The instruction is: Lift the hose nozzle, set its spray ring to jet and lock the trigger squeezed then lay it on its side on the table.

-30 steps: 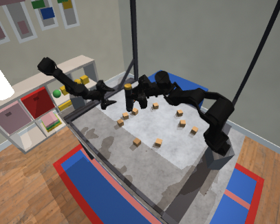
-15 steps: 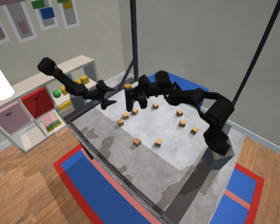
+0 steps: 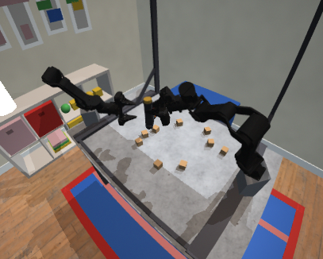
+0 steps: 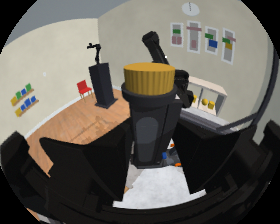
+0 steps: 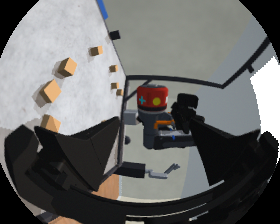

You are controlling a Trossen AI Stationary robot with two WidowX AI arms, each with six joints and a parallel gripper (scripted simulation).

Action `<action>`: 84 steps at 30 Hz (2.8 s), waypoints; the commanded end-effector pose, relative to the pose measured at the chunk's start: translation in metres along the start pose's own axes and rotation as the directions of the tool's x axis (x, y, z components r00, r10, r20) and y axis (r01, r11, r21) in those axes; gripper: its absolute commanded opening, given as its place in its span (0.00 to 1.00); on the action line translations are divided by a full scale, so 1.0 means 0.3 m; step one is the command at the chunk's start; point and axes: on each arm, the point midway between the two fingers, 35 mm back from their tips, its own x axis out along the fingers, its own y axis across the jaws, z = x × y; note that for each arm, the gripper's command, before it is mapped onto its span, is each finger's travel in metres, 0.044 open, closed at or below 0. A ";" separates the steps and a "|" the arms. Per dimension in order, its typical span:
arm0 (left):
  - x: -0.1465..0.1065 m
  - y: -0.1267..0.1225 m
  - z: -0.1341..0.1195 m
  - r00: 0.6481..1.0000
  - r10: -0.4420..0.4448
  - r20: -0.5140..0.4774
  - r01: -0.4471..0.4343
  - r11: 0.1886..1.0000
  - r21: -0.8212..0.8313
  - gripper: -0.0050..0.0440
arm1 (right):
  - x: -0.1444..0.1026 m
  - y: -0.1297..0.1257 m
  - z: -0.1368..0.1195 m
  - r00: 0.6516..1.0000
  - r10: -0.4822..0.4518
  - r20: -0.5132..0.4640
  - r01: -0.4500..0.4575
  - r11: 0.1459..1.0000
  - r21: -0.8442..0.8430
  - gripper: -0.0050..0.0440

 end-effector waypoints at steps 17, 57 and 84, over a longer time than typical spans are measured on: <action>0.000 0.012 0.040 1.000 0.001 0.026 -0.001 0.999 -0.034 0.45 | 0.069 -0.098 -0.013 0.996 0.089 -0.002 -0.089 0.994 0.059 0.93; 0.000 0.012 0.040 1.000 0.001 0.026 -0.001 0.999 -0.034 0.45 | 0.122 -0.218 0.010 0.921 0.389 0.036 -0.390 0.913 0.122 0.93; 0.000 0.012 0.040 1.000 0.001 0.026 -0.001 0.999 -0.034 0.45 | 0.131 -0.284 0.035 0.767 0.642 0.011 -0.641 0.765 0.065 0.93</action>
